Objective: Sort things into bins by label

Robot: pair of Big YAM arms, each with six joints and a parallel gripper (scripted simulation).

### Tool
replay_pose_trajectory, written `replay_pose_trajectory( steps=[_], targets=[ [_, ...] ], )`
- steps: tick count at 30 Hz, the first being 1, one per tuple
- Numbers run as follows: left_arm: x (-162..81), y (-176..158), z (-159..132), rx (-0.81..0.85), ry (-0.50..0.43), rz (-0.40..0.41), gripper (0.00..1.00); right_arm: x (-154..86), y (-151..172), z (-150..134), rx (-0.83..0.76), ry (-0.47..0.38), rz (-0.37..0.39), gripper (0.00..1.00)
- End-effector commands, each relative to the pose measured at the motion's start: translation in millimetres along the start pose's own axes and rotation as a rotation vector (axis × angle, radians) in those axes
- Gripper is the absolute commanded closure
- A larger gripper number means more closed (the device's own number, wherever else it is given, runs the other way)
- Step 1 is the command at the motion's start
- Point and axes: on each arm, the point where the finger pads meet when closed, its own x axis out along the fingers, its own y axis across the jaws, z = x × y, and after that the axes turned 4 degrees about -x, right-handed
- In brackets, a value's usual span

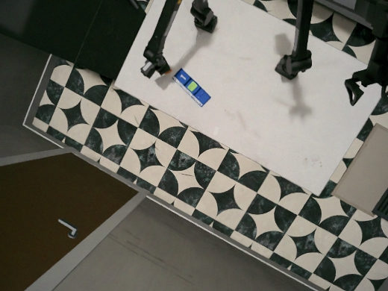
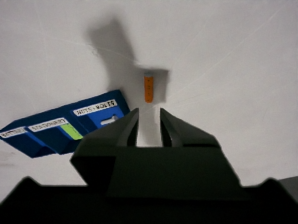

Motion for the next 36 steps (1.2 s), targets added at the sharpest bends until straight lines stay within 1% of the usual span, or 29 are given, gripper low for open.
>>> replay_pose_trajectory(
  steps=[1, 4, 7, 11, 22, 23, 24, 35, 36],
  targets=[
    [-23, -5, 8, 0.009, -0.042, -0.011, 0.0, -18, 11, 24, -0.014, -0.043, 0.015, 0.72],
    [-23, -5, 8, 0.009, -0.042, -0.011, 0.0, -20, 12, 24, -0.015, -0.048, 0.017, 0.72],
    [-23, -5, 8, 0.009, -0.042, -0.011, 0.0, -17, 13, 24, -0.013, -0.039, 0.014, 0.72],
    [-23, -5, 8, 0.009, -0.042, -0.011, 0.0, -23, 12, 26, -0.007, -0.051, 0.018, 0.72],
    [-23, -5, 8, 0.009, -0.042, -0.011, 0.0, -28, 14, 26, -0.007, -0.066, 0.024, 0.72],
    [-23, -5, 8, 0.009, -0.042, -0.011, 0.0, -12, 15, 28, -0.007, -0.055, 0.02, 0.72],
    [-23, -5, 8, 0.009, -0.042, -0.011, 0.0, 8, 7, 6, -0.007, -0.008, 0.004, 0.72],
    [-23, -5, 8, 0.009, -0.042, -0.011, 0.0, 52, 6, 4, -0.005, -0.007, 0.003, 0.72],
    [-23, -5, 8, 0.009, -0.042, -0.011, 0.0, 52, 6, 4, -0.005, -0.007, 0.003, 0.72]
  ],
)
